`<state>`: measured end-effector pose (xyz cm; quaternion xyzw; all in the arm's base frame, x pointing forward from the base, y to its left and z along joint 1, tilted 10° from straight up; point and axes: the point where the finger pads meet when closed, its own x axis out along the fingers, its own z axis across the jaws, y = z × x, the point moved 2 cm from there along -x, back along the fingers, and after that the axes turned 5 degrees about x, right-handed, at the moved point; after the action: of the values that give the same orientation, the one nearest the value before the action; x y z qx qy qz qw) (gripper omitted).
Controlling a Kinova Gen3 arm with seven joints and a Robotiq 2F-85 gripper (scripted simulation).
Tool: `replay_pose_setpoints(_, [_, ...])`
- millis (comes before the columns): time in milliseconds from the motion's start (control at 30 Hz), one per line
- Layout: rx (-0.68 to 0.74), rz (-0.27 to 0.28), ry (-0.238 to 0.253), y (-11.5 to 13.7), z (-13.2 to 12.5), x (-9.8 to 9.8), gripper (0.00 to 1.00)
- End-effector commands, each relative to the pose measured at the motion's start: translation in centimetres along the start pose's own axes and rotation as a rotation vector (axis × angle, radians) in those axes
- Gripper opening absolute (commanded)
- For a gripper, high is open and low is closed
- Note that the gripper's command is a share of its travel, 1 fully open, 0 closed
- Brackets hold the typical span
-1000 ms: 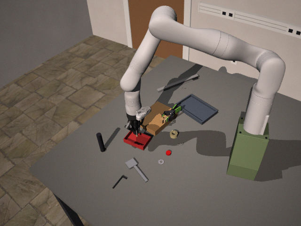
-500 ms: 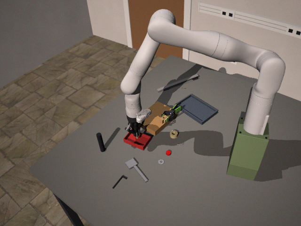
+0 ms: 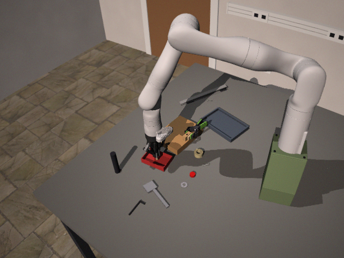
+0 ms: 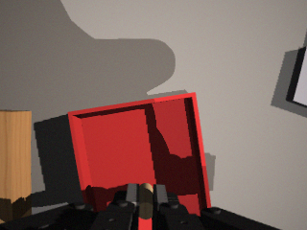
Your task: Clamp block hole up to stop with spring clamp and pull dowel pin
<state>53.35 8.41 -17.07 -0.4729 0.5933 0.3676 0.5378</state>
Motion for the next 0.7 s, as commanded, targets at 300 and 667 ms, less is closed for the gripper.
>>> replay_pose_setpoints(300, [0.0,-0.002,-0.001,-0.08,0.06,0.53,0.1])
replay_pose_setpoints(667, [0.0,-0.002,-0.001,-0.09,0.07,0.72,0.1])
